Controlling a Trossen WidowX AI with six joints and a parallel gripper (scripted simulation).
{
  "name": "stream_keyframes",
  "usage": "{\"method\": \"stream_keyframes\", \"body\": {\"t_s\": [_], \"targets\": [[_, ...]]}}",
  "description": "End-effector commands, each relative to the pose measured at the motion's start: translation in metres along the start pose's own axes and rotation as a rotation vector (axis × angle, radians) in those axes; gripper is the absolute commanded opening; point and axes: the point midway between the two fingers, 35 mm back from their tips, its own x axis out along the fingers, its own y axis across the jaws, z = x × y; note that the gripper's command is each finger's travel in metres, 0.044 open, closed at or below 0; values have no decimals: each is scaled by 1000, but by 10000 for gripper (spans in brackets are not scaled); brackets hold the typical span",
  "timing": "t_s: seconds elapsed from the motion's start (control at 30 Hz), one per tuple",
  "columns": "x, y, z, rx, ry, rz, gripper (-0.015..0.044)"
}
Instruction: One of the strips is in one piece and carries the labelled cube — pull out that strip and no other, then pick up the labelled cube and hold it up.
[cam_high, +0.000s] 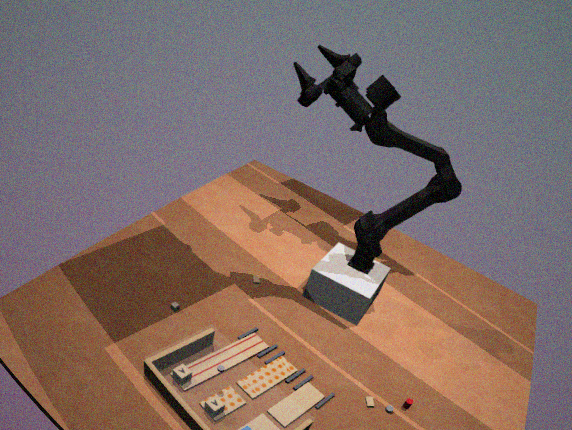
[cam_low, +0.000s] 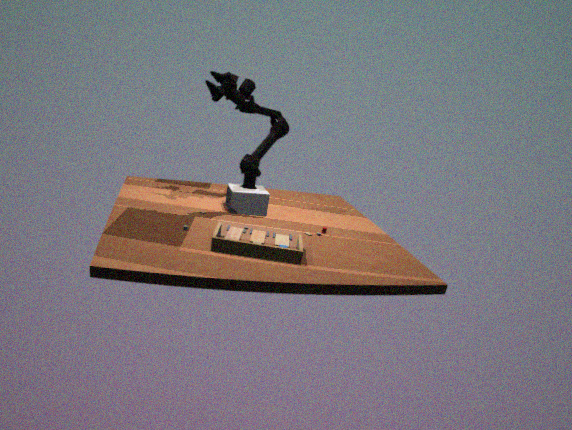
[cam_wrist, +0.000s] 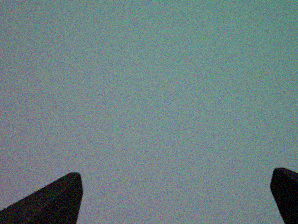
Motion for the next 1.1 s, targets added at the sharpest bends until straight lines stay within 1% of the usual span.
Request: {"method": "stream_keyframes", "body": {"t_s": [0.0,0.13,0.27,0.4,0.57,0.77,0.93,0.97,1.07], "targets": [[-6,68,0,133,-12,216,400],[-27,135,4,248,-6,434,400],[-61,197,10,347,15,654,400],[-106,251,17,426,53,874,400],[-177,304,22,491,124,1145,400],[-275,344,19,511,246,1456,400],[-355,356,6,471,370,1683,400],[-363,357,4,464,383,1705,400],[-366,357,3,462,388,1712,400]]}}
